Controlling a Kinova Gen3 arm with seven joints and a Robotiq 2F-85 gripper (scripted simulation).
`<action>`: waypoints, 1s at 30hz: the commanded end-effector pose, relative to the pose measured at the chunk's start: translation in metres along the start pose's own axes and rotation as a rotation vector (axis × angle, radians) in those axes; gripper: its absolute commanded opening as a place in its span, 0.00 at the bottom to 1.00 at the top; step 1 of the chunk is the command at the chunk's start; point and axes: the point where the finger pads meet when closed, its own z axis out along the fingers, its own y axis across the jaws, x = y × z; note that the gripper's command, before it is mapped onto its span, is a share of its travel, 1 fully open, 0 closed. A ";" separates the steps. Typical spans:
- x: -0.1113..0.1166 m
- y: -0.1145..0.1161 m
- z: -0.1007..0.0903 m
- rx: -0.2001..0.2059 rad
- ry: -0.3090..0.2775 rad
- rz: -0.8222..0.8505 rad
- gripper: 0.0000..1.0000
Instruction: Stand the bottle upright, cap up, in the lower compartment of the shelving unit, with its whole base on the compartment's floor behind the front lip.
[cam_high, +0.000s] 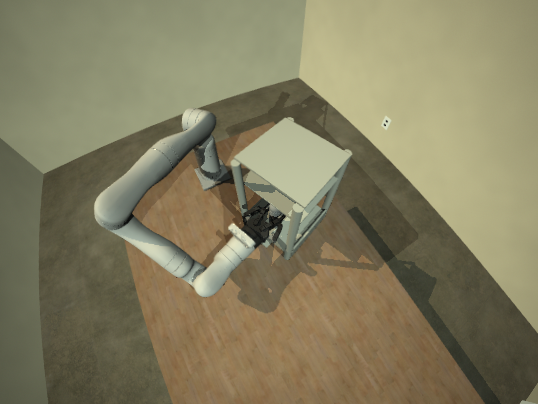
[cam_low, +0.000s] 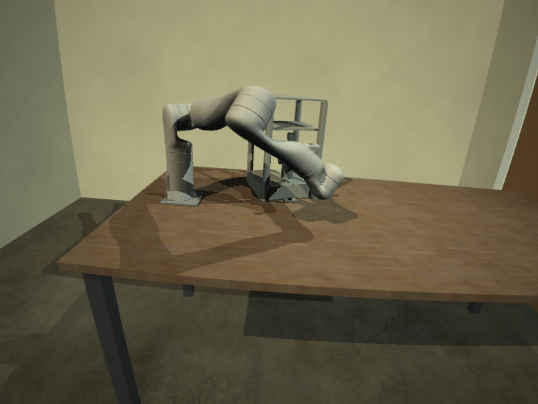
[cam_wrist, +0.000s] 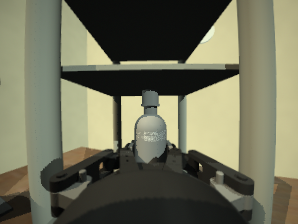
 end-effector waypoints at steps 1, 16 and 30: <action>0.002 0.001 0.003 0.002 0.002 -0.005 0.00; -0.012 0.001 0.003 0.002 0.002 -0.005 0.00; -0.018 0.001 0.003 0.002 0.002 -0.005 0.00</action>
